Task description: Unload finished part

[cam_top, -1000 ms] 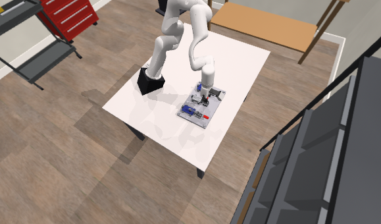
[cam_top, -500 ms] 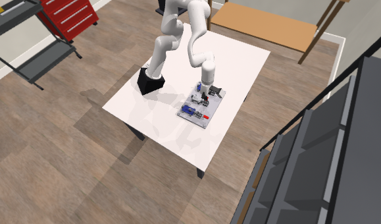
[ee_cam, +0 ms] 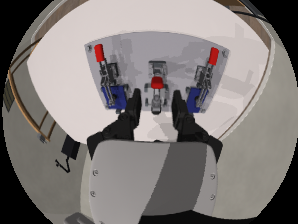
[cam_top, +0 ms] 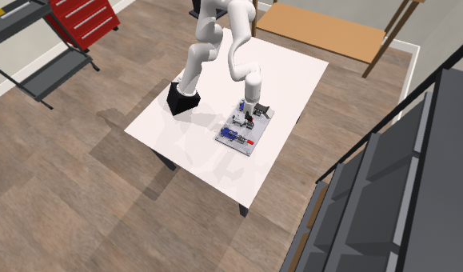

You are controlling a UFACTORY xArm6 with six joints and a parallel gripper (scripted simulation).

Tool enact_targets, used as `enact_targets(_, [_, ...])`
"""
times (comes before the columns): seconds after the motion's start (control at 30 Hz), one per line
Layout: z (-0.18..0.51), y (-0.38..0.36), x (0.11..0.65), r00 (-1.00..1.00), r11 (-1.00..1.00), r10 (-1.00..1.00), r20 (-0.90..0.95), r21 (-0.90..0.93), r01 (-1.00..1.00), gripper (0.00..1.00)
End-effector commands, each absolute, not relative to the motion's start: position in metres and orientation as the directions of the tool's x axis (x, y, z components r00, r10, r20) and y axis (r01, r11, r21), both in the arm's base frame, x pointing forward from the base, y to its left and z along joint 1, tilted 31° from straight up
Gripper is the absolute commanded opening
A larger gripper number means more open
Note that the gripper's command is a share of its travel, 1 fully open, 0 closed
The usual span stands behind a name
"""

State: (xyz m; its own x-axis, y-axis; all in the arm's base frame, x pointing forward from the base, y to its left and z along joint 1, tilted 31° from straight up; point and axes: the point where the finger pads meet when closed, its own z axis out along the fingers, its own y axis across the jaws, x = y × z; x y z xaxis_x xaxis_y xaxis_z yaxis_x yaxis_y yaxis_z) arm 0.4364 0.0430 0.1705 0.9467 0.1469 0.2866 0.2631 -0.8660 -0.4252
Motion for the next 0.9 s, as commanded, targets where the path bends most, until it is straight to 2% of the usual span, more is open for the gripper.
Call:
enact_targets(0.0, [0.172, 0.042, 0.437, 0.946, -0.866, 0.146, 0.29, -0.424, 0.264, 1.0])
enact_targets(0.87, [0.161, 0.049, 0.44, 0.946, -0.866, 0.146, 0.29, -0.424, 0.264, 1.0])
